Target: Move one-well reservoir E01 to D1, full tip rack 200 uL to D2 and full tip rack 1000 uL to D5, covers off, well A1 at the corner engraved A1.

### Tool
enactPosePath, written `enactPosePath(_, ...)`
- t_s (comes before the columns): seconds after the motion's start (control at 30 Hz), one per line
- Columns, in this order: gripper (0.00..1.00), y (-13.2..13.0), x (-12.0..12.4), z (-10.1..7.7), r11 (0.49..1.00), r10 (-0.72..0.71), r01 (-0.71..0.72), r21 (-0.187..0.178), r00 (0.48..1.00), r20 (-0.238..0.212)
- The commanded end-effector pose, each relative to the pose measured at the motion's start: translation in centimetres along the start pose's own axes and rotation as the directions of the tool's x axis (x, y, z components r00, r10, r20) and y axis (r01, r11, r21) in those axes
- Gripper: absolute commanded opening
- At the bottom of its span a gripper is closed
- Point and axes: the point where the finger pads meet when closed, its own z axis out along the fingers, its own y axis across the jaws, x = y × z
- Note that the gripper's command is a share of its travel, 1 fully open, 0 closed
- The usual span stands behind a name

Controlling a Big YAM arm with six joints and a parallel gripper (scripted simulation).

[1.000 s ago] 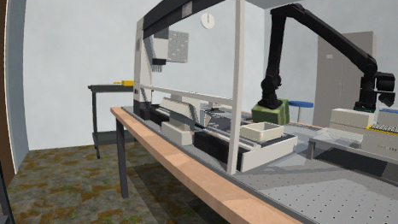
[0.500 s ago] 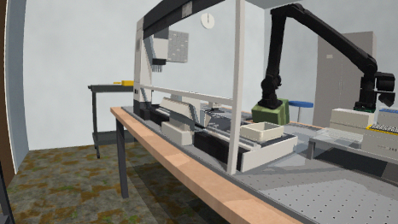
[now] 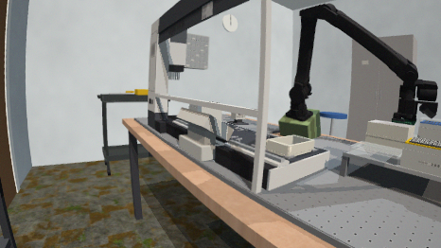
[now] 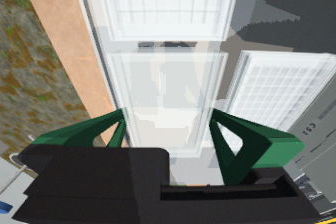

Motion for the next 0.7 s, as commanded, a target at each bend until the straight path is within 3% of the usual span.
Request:
enactPosePath(0.0, 1.00, 0.0, -1.5, -1.3, 1.000, 0.008, -0.008, -0.008, 0.999, 0.039)
enactPosePath(0.13, 1.00, 0.0, -1.5, -1.3, 1.000, 0.008, -0.008, -0.008, 0.999, 0.039)
enactPosePath(0.23, 1.00, 0.0, -2.6, -3.5, 1.000, 0.009, -0.008, -0.014, 0.997, 0.071)
enactPosePath(0.67, 1.00, 0.3, -2.3, -5.3, 1.000, 0.015, -0.014, -0.015, 0.998, 0.068)
